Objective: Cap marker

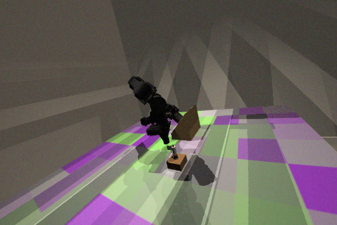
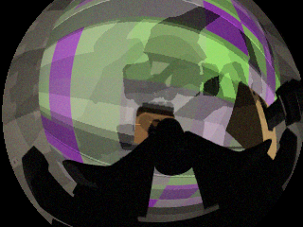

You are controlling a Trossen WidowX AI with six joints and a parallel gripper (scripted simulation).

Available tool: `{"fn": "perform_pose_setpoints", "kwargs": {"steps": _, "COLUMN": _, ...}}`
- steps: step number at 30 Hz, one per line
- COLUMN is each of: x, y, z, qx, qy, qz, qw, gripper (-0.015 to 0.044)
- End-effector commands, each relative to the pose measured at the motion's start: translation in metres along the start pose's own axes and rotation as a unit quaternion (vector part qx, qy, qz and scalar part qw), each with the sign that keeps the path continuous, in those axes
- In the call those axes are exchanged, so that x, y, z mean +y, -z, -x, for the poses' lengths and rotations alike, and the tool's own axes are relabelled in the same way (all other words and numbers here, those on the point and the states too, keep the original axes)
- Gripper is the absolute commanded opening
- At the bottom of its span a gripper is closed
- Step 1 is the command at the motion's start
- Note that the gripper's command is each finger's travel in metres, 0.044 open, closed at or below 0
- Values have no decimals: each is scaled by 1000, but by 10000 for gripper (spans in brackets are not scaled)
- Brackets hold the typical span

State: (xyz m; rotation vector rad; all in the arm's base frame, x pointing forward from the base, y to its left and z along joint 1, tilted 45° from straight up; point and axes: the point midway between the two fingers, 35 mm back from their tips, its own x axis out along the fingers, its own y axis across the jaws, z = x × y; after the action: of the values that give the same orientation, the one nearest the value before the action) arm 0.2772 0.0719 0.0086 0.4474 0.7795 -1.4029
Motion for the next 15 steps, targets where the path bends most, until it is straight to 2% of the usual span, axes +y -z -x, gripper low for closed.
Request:
{"fn": "perform_pose_setpoints", "kwargs": {"steps": 1, "x": 7, "y": 9, "z": 7, "qx": 2, "qy": -2, "qz": -2, "qw": 1000, "gripper": 0}}
{"fn": "perform_pose_setpoints", "kwargs": {"steps": 15, "x": 22, "y": 35, "z": 20, "qx": 0, "qy": -1, "qz": -3, "qw": 1000, "gripper": 0}}
